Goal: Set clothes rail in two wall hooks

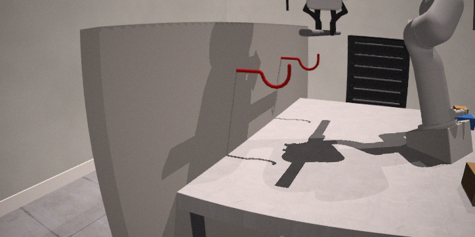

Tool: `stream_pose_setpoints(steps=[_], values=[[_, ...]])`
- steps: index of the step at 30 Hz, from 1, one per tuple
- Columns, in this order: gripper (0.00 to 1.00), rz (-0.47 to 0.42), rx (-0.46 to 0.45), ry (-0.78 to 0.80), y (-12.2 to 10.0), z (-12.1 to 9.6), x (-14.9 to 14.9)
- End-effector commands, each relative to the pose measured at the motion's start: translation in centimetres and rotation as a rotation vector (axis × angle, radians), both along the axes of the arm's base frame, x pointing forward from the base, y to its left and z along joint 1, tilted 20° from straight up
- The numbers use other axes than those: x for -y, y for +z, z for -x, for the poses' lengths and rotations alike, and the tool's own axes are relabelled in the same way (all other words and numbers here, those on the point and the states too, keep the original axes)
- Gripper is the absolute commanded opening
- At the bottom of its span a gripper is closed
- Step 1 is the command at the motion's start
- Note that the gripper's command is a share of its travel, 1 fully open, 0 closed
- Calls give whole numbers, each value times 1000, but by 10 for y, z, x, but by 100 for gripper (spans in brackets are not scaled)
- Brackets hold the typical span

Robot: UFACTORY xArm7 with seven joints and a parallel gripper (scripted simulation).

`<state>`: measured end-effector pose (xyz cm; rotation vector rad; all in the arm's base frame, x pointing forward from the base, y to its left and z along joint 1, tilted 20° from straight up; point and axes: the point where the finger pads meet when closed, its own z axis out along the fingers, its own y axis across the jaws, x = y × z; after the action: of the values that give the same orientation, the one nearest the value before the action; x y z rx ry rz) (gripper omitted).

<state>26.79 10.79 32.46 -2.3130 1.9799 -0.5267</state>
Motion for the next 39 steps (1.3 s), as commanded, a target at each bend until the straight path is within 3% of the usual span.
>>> stream_pose_setpoints(steps=[1,39], values=[[0,-2,3,1,4,-9,-2],[0,-2,4,1,21,-72,-14]])
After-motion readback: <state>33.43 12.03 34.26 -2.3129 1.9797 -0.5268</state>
